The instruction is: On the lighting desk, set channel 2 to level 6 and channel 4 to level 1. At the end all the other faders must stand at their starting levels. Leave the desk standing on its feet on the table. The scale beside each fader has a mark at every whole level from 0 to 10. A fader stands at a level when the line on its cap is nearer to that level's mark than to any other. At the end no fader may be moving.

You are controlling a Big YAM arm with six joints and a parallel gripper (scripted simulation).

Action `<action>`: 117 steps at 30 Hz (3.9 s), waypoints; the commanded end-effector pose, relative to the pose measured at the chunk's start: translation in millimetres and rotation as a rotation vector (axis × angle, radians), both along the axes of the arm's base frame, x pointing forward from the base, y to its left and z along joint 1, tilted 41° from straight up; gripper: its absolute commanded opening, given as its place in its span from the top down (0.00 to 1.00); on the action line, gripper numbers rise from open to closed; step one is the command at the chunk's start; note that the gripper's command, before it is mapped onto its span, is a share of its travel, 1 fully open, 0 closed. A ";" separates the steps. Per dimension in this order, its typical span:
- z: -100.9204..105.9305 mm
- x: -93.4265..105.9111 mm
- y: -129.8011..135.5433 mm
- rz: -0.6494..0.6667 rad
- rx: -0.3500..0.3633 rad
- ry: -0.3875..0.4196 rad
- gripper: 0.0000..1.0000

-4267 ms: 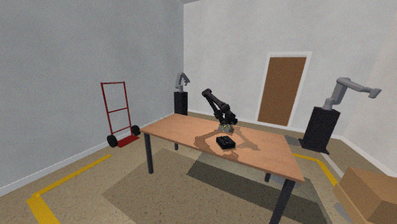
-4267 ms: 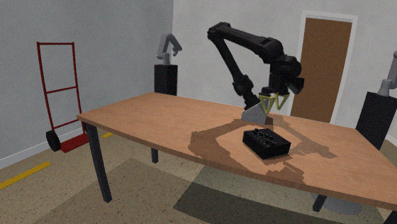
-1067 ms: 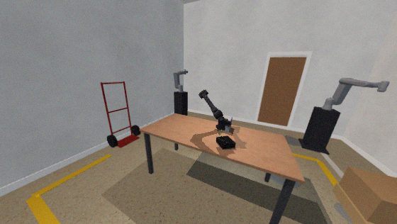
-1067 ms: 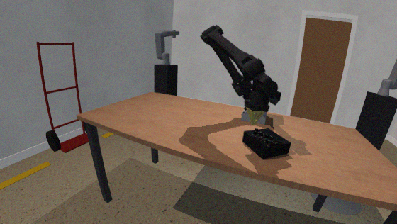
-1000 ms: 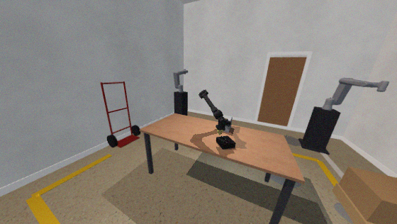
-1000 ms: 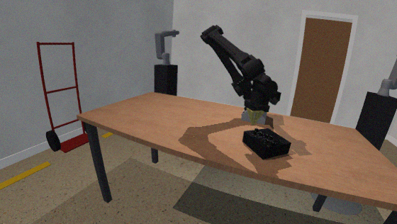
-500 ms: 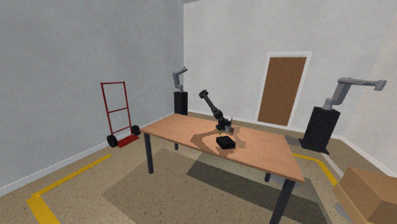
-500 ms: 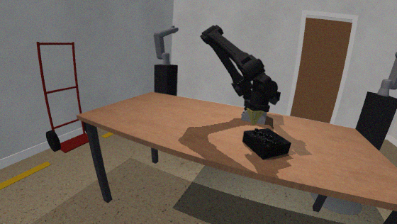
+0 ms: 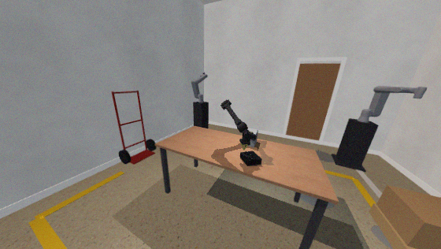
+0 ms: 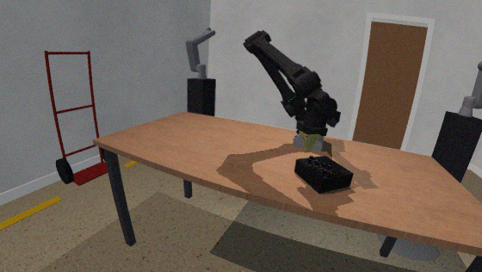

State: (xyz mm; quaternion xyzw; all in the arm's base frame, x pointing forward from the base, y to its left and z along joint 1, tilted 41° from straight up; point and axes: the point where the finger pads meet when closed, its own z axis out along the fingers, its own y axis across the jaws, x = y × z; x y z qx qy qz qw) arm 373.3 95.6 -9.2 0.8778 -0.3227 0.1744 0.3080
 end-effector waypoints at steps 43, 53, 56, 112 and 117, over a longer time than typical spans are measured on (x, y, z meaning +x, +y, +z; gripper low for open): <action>-18.0 7.7 -16.8 -0.001 0.005 0.003 1.00; -21.8 4.4 -21.3 -0.001 0.000 0.011 1.00; -21.0 7.6 -19.9 -0.001 0.004 0.004 1.00; -21.1 6.3 -20.6 -0.001 0.001 0.009 1.00; -21.1 6.3 -20.6 -0.001 0.001 0.009 1.00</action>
